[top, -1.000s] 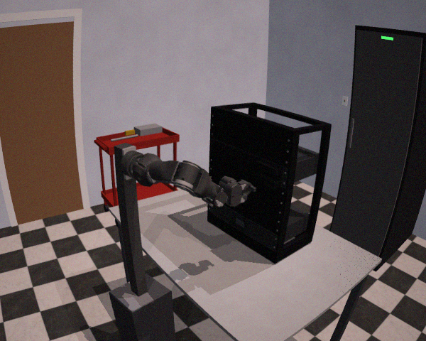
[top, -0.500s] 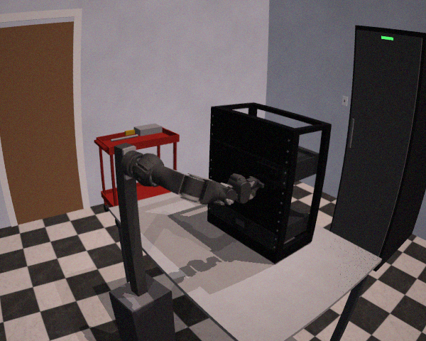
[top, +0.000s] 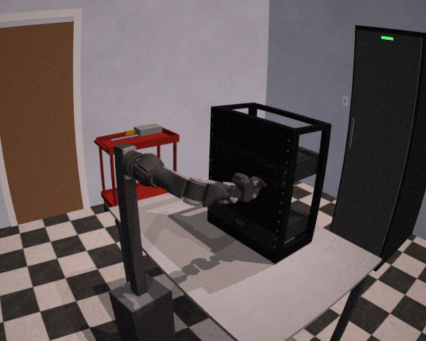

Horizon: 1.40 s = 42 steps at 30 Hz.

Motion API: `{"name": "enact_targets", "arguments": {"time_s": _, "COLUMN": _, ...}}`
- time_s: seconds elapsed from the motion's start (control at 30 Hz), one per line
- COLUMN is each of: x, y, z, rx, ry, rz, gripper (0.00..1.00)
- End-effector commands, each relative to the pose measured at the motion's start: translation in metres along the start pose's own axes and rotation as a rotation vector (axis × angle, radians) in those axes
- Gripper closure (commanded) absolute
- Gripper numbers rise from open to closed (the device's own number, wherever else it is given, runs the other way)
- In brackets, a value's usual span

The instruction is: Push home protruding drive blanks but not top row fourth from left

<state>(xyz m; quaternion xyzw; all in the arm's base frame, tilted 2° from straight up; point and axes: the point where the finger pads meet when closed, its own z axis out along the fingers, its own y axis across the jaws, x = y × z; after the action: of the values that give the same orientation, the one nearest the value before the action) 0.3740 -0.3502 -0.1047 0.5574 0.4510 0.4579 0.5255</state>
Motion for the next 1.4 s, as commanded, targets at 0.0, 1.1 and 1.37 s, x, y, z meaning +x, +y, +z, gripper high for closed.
{"name": "enact_targets", "arguments": {"time_s": 0.0, "x": 0.0, "y": 0.002, "z": 0.0, "rx": -0.003, "ry": 0.002, "rz": -0.002, "gripper": 1.0}}
{"name": "enact_targets", "arguments": {"time_s": 1.1, "x": 0.0, "y": 0.004, "z": 0.005, "rx": 0.0, "ry": 0.002, "rz": 0.0, "gripper": 1.0}}
{"name": "enact_targets", "arguments": {"time_s": 1.37, "x": 0.0, "y": 0.006, "z": 0.011, "rx": -0.002, "ry": 0.002, "rz": -0.001, "gripper": 1.0}}
